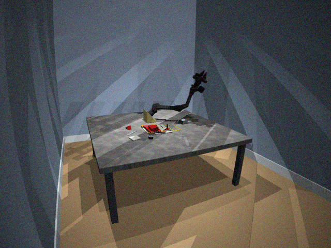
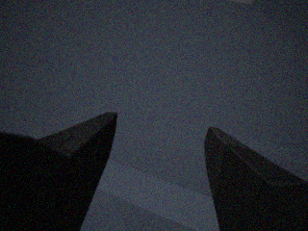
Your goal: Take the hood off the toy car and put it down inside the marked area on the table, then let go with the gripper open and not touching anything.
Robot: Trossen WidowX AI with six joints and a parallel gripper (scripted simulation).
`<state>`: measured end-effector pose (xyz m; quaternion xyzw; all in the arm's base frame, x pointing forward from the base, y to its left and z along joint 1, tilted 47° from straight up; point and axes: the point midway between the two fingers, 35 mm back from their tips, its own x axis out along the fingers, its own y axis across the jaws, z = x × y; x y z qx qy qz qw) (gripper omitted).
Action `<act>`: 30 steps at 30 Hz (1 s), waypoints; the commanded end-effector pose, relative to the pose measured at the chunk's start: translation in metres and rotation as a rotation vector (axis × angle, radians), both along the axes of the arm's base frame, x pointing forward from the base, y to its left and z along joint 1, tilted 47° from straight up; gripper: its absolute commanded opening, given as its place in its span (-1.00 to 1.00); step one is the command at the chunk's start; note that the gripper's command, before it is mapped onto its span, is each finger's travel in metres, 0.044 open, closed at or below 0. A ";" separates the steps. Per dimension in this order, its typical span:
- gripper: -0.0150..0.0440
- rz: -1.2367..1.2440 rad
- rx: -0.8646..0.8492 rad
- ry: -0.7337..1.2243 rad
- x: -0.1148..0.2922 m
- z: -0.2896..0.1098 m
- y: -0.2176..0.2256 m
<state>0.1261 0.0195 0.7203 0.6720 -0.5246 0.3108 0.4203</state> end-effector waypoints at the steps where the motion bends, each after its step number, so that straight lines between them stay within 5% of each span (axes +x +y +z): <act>1: 0.34 0.005 0.002 -0.008 -0.002 0.000 -0.001; 9: 1.00 0.241 0.217 -0.294 -0.084 -0.003 -0.078; 30: 1.00 0.748 0.756 -0.734 -0.124 -0.077 -0.250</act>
